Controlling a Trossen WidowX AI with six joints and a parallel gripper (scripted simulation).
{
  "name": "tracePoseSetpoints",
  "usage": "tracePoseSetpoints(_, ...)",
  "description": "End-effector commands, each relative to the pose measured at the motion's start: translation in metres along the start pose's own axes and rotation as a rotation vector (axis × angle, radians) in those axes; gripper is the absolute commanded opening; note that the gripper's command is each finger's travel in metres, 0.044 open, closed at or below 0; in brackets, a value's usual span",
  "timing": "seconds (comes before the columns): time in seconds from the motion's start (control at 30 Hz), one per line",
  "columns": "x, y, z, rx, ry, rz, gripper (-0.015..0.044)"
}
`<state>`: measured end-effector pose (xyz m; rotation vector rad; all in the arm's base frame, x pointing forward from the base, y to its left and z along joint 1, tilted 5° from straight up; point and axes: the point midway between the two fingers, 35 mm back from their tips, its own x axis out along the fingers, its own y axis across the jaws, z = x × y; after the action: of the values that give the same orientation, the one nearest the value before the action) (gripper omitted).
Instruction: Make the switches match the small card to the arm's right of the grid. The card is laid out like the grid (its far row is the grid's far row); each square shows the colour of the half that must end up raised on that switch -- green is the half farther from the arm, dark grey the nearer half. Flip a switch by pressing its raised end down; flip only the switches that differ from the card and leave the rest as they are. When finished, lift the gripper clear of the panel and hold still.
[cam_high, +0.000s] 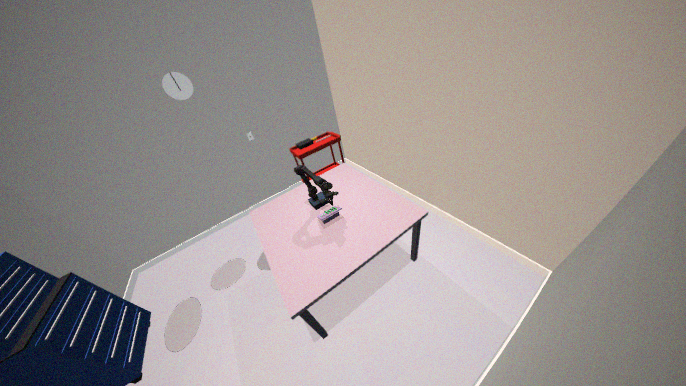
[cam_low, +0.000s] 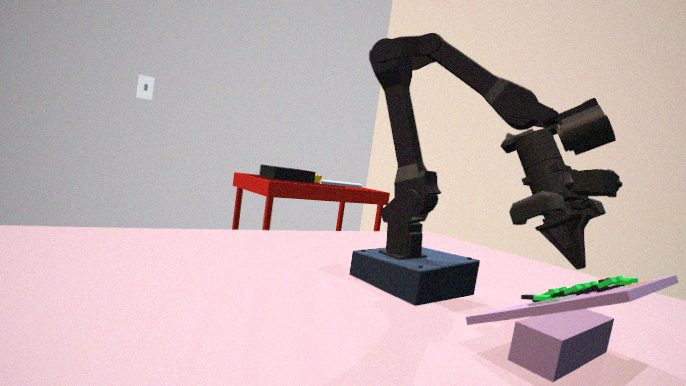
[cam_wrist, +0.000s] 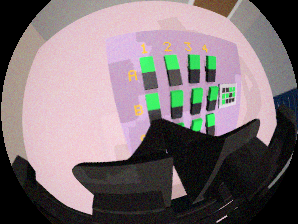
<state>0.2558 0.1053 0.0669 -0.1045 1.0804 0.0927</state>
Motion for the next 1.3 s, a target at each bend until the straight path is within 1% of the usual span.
tracePoseSetpoints(0.0, 0.005, -0.001, -0.004, -0.007, 0.009, -0.005, 0.0)
tracePoseSetpoints(0.33, 0.018, -0.001, -0.004, -0.007, 0.008, -0.005, 0.0)
tracePoseSetpoints(1.27, 0.018, -0.001, -0.004, -0.007, 0.008, -0.005, 0.0)
